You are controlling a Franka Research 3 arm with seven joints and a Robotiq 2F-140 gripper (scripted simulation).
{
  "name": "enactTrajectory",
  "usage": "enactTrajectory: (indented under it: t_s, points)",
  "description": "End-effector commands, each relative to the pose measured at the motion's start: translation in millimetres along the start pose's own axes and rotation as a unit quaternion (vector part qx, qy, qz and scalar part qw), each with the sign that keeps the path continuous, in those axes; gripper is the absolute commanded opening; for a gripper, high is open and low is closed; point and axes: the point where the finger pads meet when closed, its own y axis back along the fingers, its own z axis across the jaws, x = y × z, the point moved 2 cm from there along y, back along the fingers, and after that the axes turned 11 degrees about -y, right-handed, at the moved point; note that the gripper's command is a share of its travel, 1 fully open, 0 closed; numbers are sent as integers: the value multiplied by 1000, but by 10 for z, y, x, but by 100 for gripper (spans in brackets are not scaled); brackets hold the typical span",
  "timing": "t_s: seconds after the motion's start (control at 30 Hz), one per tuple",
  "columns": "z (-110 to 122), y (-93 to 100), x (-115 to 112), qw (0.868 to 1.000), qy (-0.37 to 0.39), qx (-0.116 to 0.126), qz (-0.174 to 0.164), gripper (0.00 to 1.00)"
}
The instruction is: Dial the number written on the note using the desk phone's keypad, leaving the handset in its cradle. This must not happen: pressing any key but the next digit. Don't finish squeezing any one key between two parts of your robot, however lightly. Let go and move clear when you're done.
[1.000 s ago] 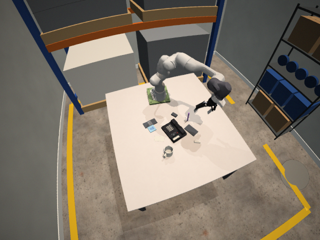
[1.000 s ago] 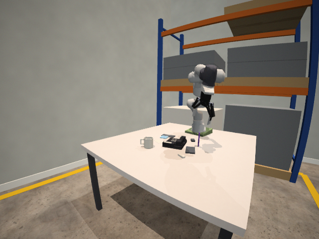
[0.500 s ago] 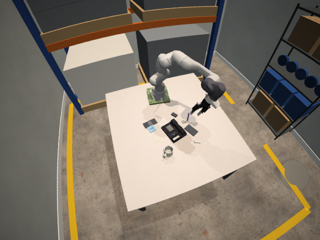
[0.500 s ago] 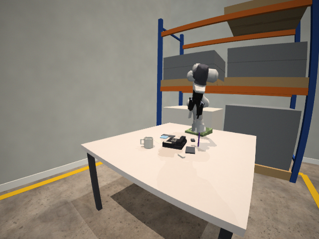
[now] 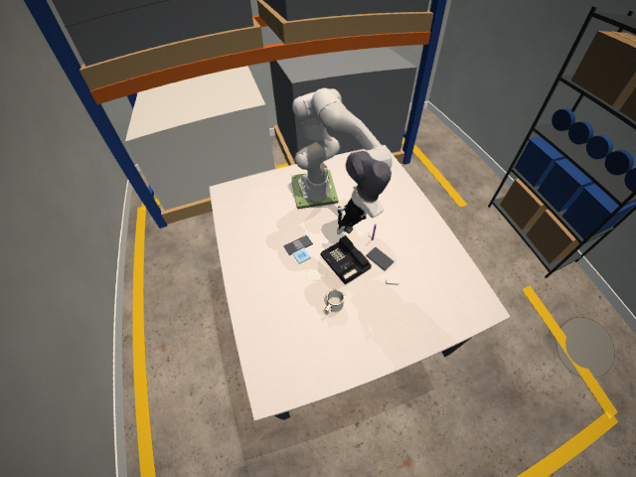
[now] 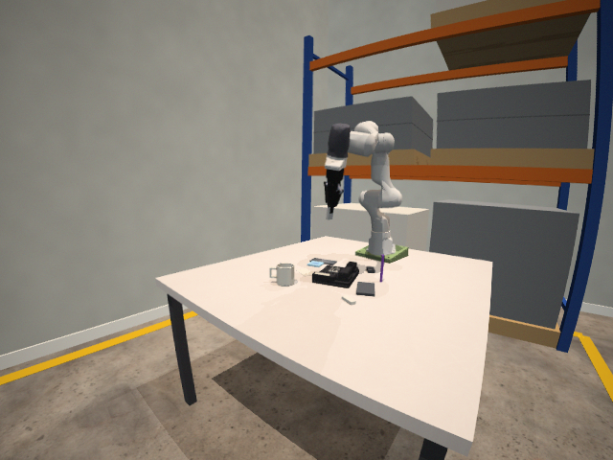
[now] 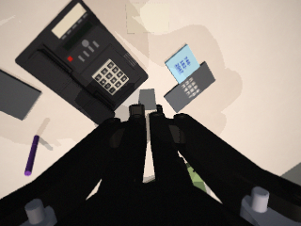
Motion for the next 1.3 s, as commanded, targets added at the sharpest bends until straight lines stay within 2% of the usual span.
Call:
enactTrajectory:
  t_s: [0.0, 0.03, 0.1, 0.13, 0.27, 0.3, 0.37, 0.4, 0.47, 0.5, 0.6, 0.63, 0.73, 0.77, 0.87, 0.9, 1.0, 1.03, 1.17, 1.2, 1.27]
  points:
    - [139, -27, 111, 998, 64, 14, 16, 0]
    - [501, -162, 150, 997, 68, 20, 16, 0]
    - [501, -162, 150, 997, 68, 20, 16, 0]
    - [844, -314, 151, 997, 73, 28, 15, 0]
    - [844, -314, 151, 997, 73, 28, 15, 0]
    - [1158, -479, 117, 996, 79, 37, 15, 0]
    - [1158, -479, 117, 996, 79, 37, 15, 0]
    - [1433, -653, 53, 995, 87, 47, 14, 0]
    - [1433, -653, 53, 995, 87, 47, 14, 0]
    - [1664, -830, -34, 993, 96, 59, 15, 0]
    - [1664, -830, -34, 993, 96, 59, 15, 0]
    - [1848, -1003, -137, 992, 107, 72, 16, 0]
    - [1848, -1003, -137, 992, 107, 72, 16, 0]
    - [1986, -1167, -246, 989, 118, 84, 19, 0]
    - [1986, -1167, -246, 989, 118, 84, 19, 0]
    - [2082, -1317, -357, 986, 130, 97, 22, 0]
    - [2082, -1317, -357, 986, 130, 97, 22, 0]
    - [2143, -1451, -462, 983, 142, 109, 26, 0]
    - [2143, -1451, -462, 983, 142, 109, 26, 0]
    - [2176, -1566, -558, 980, 153, 121, 31, 0]
    - [2176, -1566, -558, 980, 153, 121, 31, 0]
